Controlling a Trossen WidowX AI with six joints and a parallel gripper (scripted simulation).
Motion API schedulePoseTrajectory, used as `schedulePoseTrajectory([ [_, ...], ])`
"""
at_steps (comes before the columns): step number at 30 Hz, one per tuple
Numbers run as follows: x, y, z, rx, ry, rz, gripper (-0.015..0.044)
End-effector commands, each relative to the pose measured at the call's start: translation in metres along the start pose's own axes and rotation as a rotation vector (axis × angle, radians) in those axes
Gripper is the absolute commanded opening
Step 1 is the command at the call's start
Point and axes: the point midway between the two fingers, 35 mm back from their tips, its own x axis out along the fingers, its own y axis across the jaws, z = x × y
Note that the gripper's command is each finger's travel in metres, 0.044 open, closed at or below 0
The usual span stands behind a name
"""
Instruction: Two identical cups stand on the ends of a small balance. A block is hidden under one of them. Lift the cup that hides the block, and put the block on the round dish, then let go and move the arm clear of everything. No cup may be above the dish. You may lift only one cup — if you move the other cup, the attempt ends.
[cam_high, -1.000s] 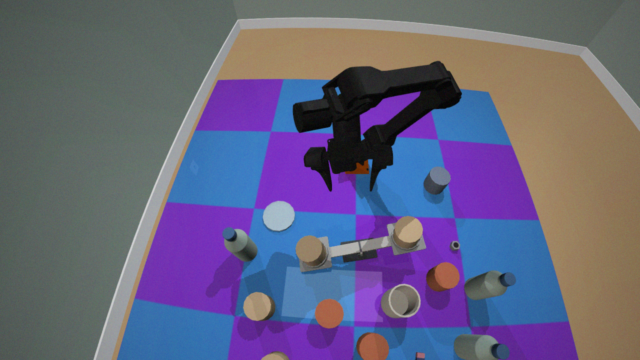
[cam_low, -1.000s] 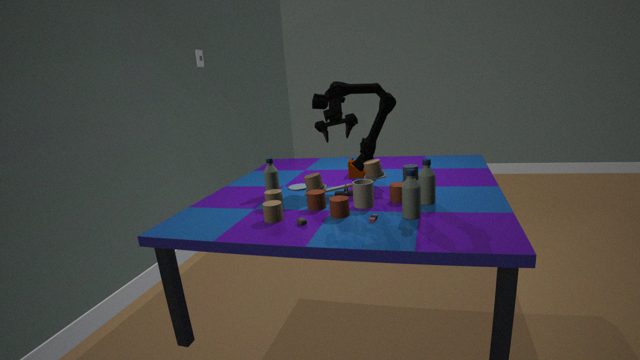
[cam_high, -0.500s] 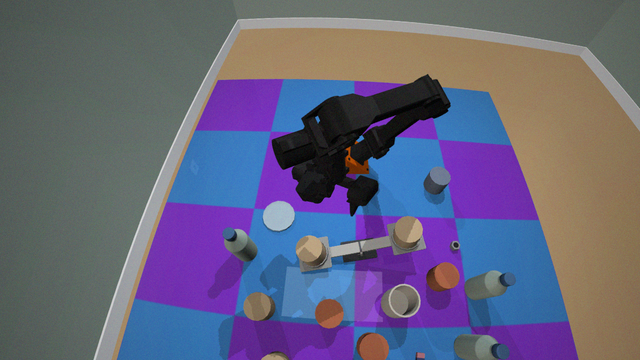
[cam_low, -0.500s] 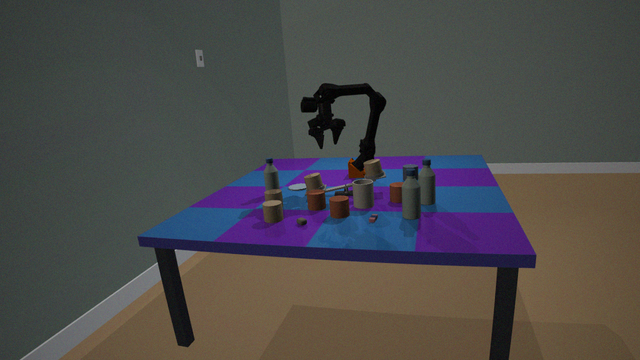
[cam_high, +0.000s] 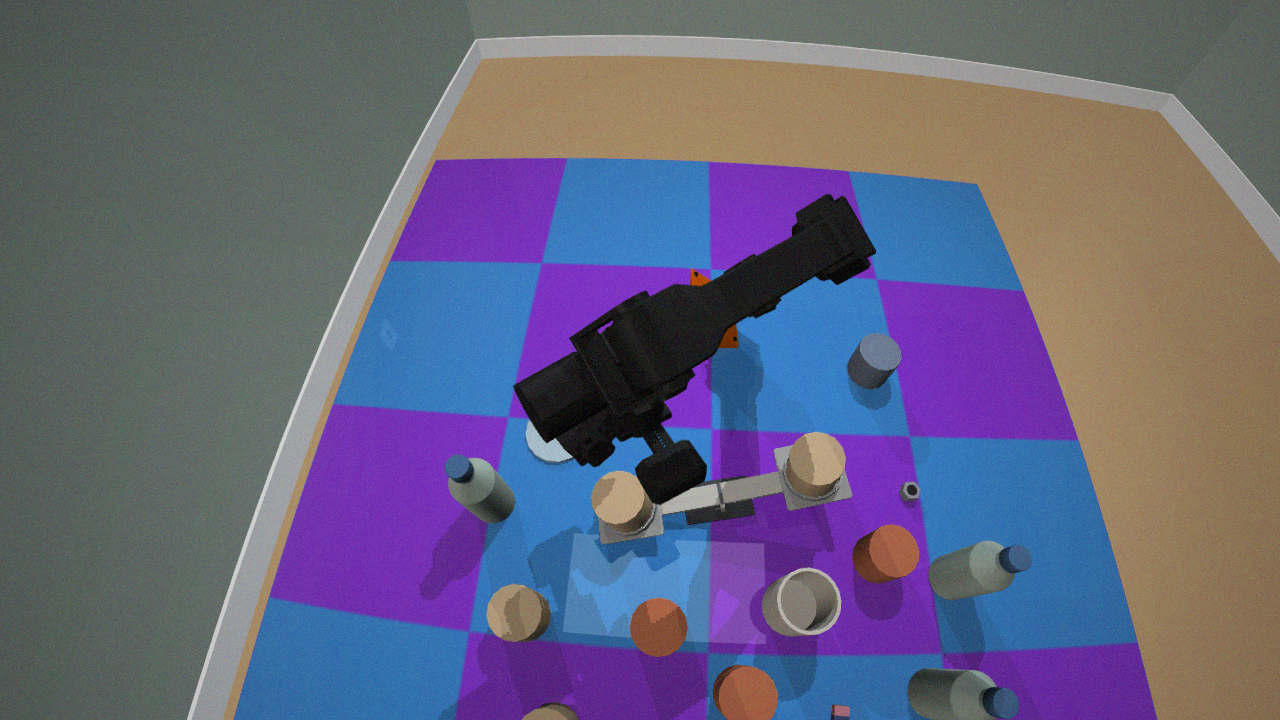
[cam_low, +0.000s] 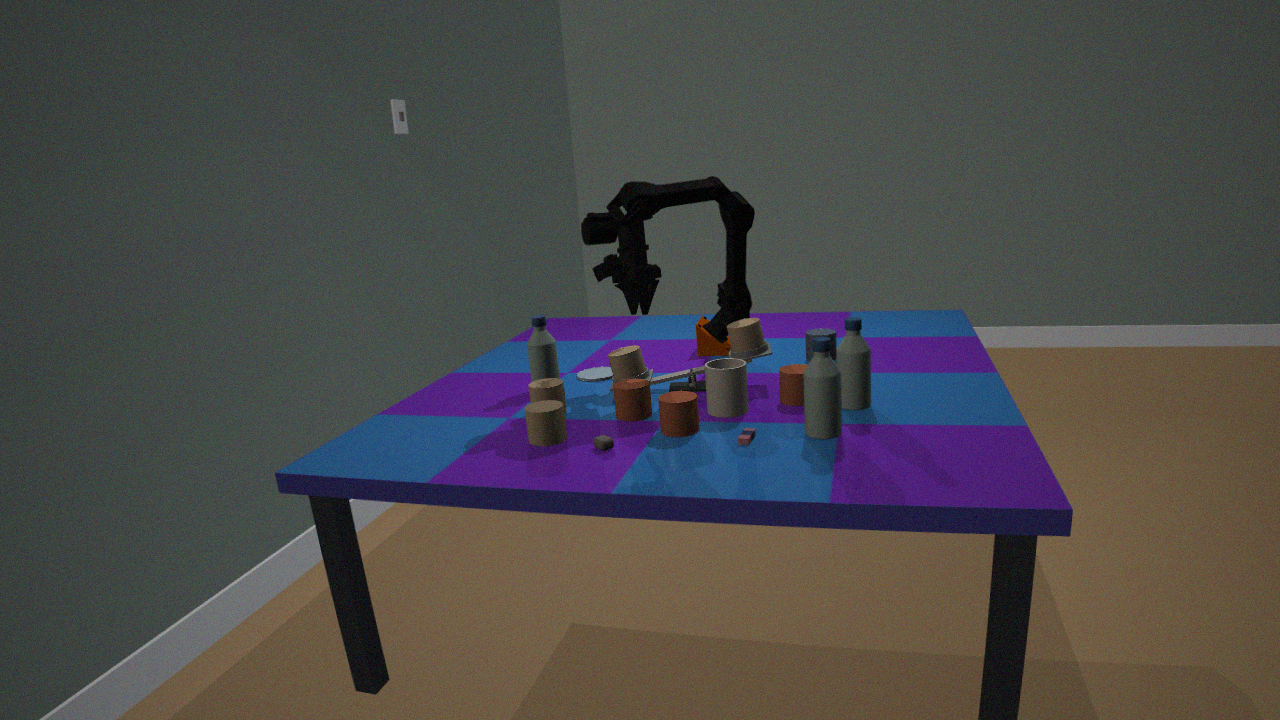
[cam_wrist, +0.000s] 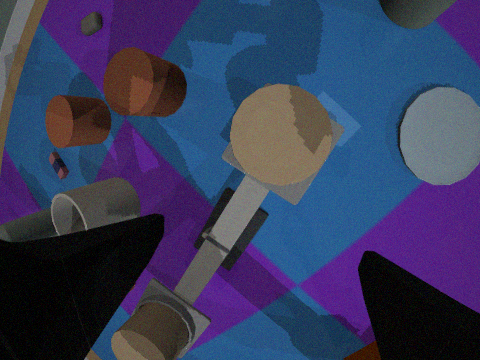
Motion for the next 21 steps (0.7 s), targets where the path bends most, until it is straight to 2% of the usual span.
schedulePoseTrajectory([
  [1, 0.012, 0.004, 0.013, 0.112, 0.005, -0.053, 0.044],
  [10, 0.042, 0.011, 0.037, 0.363, -0.003, -0.164, 0.044],
  [21, 0.057, 0.009, 0.037, 0.368, -0.003, -0.166, 0.044],
])
